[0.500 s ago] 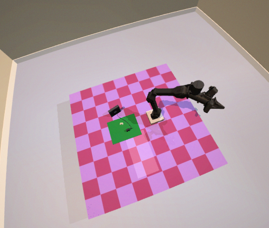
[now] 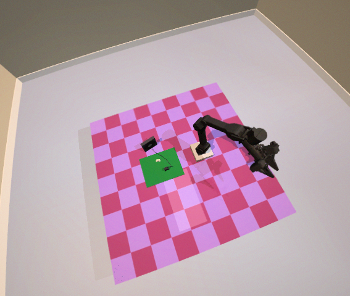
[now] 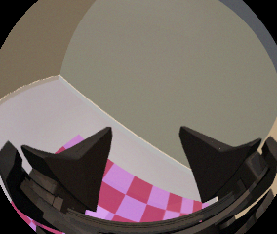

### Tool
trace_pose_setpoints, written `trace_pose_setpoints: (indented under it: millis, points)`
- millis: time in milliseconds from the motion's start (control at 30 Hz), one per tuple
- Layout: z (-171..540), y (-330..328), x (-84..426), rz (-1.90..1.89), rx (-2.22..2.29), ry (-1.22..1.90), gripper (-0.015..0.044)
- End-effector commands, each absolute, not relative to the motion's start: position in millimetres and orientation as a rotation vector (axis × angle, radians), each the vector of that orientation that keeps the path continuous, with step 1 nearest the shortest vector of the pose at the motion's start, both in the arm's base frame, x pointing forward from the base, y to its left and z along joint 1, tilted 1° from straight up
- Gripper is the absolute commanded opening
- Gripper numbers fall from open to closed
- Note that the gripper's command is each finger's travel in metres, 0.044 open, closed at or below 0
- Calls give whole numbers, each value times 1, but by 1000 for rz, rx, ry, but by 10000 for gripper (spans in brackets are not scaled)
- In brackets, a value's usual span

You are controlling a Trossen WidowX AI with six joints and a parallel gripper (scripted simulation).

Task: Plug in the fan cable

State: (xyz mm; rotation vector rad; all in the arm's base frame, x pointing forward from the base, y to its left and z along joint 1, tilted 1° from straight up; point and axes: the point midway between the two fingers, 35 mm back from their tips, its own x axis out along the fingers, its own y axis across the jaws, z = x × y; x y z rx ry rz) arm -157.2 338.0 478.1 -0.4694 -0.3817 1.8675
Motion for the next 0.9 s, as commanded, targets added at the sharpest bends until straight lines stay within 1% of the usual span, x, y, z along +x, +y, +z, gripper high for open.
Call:
trace_pose_setpoints:
  millis: [0,33,233,433,667,867]
  points:
    - [449,365,-108,1755,-550,-241,420]
    - [442,371,-94,1723,-568,-201,440]
    - [395,389,-1,1517,-643,50,440]
    - [348,380,94,1288,-652,321,440]
    - [295,333,195,1003,-604,636,440]
    - [253,266,260,752,-520,901,440]
